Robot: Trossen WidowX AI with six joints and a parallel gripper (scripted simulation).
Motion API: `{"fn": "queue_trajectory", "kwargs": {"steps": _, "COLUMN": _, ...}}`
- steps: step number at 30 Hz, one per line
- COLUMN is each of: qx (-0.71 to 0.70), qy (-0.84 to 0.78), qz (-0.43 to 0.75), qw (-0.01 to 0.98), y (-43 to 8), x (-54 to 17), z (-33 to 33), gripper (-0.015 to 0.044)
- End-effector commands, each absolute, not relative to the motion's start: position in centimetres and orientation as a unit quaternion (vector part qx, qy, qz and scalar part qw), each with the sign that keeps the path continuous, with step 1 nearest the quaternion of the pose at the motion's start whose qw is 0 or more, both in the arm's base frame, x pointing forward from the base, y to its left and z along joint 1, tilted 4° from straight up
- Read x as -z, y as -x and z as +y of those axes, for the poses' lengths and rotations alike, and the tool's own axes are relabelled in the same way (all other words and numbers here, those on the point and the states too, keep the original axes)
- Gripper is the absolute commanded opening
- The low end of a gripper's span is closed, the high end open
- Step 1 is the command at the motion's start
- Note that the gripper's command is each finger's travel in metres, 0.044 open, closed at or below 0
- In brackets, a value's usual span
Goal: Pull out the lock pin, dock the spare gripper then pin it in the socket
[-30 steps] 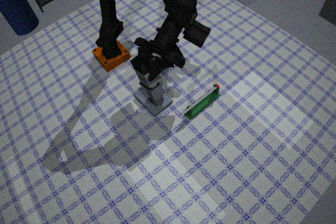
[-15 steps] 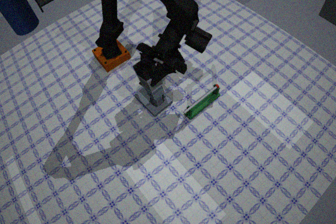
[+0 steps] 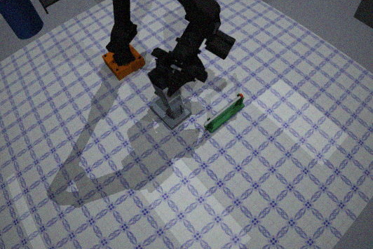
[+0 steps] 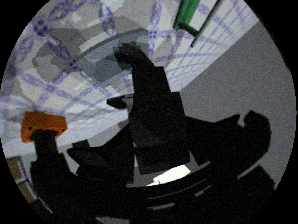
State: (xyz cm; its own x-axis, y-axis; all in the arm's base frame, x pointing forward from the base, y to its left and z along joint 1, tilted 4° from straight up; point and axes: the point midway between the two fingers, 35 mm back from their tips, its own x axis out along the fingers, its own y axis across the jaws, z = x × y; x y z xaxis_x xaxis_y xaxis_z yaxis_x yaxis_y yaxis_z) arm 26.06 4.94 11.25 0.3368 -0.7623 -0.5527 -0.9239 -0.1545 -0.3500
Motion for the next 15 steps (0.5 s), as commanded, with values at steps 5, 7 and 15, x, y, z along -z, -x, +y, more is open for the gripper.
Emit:
{"fn": "queue_trajectory", "kwargs": {"steps": 5, "qx": -0.123, "qy": 0.749, "qz": 0.562, "qw": 0.327, "y": -26.07, "x": -11.28, "z": 4.94, "gripper": 0.0184}}
{"fn": "queue_trajectory", "kwargs": {"steps": 7, "qx": -0.123, "qy": 0.749, "qz": 0.562, "qw": 0.327, "y": -26.07, "x": -11.28, "z": 4.94, "gripper": 0.0236}}
{"fn": "queue_trajectory", "kwargs": {"steps": 15, "qx": -0.123, "qy": 0.749, "qz": 0.562, "qw": 0.327, "y": -26.07, "x": -11.28, "z": 4.94, "gripper": 0.044}}
